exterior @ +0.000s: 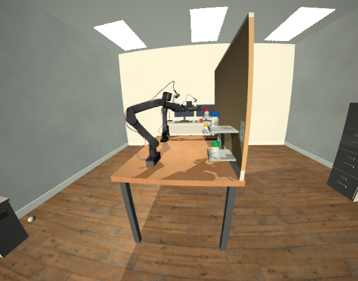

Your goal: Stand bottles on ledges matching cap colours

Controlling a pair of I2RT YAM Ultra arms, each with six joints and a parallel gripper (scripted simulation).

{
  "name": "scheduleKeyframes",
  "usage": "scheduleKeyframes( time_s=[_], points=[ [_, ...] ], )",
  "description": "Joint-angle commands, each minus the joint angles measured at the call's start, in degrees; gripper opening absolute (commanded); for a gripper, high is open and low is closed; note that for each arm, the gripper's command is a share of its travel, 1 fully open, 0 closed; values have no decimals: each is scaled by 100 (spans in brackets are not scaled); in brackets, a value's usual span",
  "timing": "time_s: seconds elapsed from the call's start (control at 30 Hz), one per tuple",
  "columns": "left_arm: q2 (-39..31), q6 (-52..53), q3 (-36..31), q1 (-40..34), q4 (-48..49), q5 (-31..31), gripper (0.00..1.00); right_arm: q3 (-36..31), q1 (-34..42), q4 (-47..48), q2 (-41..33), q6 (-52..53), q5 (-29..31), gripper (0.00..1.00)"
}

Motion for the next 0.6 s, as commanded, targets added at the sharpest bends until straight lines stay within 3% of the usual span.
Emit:
scheduleKeyframes(
  time_s=[0.0, 0.07, 0.3, 0.47, 0.57],
  points=[
    [-561, 14, -412, -99, -115, -98, 70, 186, 21, 3, -112, 12, 54, 87],
    [-561, 14, -412, -99, -115, -98, 70, 186, 21, 3, -112, 12, 54, 87],
    [-1881, -19, -1556, -75, -324, -67, 70, 186, 21, 3, -112, 12, 54, 87],
    [-1839, -39, -1401, -20, -236, -51, 70, 186, 21, 3, -112, 12, 54, 87],
    [-1892, -69, -1383, -25, -574, -120, 100, 186, 21, 3, -112, 12, 54, 87]
  ],
)
